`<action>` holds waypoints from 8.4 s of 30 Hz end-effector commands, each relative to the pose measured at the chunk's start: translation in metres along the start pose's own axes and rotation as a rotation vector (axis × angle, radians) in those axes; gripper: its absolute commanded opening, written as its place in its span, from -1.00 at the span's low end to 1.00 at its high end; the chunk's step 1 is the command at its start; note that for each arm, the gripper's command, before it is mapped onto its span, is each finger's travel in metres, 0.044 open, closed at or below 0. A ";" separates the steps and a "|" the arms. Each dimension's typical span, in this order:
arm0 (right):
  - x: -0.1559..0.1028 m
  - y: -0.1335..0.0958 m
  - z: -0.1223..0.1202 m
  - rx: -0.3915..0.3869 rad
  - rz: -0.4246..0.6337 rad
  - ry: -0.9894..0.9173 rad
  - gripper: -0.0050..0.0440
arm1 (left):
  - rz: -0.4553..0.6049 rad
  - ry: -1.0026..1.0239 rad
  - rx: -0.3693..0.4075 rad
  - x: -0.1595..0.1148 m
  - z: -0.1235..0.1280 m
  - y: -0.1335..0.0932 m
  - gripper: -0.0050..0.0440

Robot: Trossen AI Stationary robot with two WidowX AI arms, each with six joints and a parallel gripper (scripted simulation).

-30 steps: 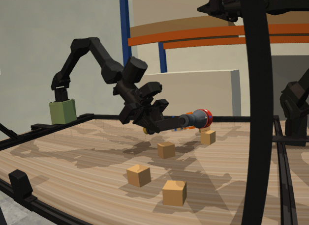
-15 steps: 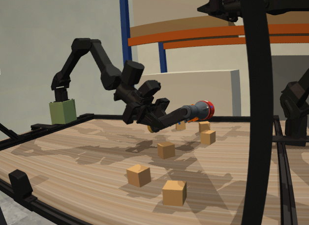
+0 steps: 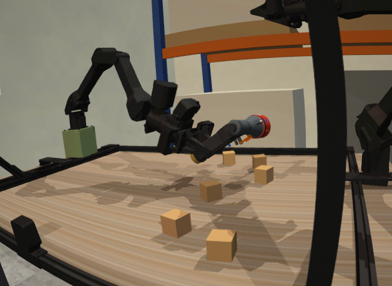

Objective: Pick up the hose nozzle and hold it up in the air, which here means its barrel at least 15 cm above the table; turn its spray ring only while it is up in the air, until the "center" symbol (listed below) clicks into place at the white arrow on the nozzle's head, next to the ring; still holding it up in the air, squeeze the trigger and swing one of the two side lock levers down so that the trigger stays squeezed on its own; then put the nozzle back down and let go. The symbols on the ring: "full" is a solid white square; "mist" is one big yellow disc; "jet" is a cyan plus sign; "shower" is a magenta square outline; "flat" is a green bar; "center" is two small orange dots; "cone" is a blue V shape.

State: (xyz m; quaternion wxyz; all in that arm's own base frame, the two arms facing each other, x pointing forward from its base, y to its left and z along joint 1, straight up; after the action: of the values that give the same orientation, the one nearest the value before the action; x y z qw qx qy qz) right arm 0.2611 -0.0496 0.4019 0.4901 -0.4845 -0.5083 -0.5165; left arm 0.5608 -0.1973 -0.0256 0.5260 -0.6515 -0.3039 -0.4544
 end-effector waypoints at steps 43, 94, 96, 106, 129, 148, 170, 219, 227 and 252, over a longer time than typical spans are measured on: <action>0.000 0.000 0.001 0.003 0.000 0.004 0.84 | -0.422 0.039 0.065 0.035 0.036 -0.060 -0.80; -0.094 0.011 -0.012 0.001 0.014 0.764 0.84 | -0.422 0.039 0.065 0.035 0.036 -0.060 -0.80; -0.104 0.011 -0.012 0.000 0.015 0.836 0.84 | -0.422 0.039 0.065 0.035 0.036 -0.060 -0.80; -0.145 0.004 -0.013 -0.004 0.021 1.163 0.84 | -0.422 0.039 0.065 0.035 0.036 -0.060 -0.80; -0.207 -0.008 0.017 0.070 0.152 1.575 0.84 | -0.422 0.039 0.065 0.035 0.036 -0.060 -0.80; -0.207 0.017 0.020 0.070 0.152 1.575 0.84 | -0.422 0.039 0.065 0.035 0.036 -0.060 -0.80; -0.207 0.049 0.024 0.070 0.152 1.575 0.84 | -0.422 0.039 0.065 0.035 0.036 -0.060 -0.80; -0.211 0.089 0.031 0.070 0.158 1.571 0.59 | -0.422 0.039 0.065 0.035 0.036 -0.060 -0.80; -0.211 0.090 0.031 0.070 0.158 1.571 0.42 | -0.422 0.039 0.065 0.035 0.036 -0.060 -0.80; -0.210 0.091 0.031 -0.050 0.279 1.570 -0.80 | -0.422 0.039 0.065 0.035 0.036 -0.060 -0.80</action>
State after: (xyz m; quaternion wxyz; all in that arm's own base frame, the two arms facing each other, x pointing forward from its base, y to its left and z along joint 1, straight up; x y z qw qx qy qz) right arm 0.3615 -0.0156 0.1955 0.7548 -0.0316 0.0447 -0.6536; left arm 0.5303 -0.1497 0.0193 0.4528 -0.5564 -0.4304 -0.5479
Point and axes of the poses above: on each arm, the point midway between the two fingers, 35 mm back from their tips, its own y axis out along the fingers, its own z axis across the jaws, x = y × z, the point moved 2 cm from there along -y, back along the fingers, and after that the axes turned 1 degree about y, right-handed, at the moved point
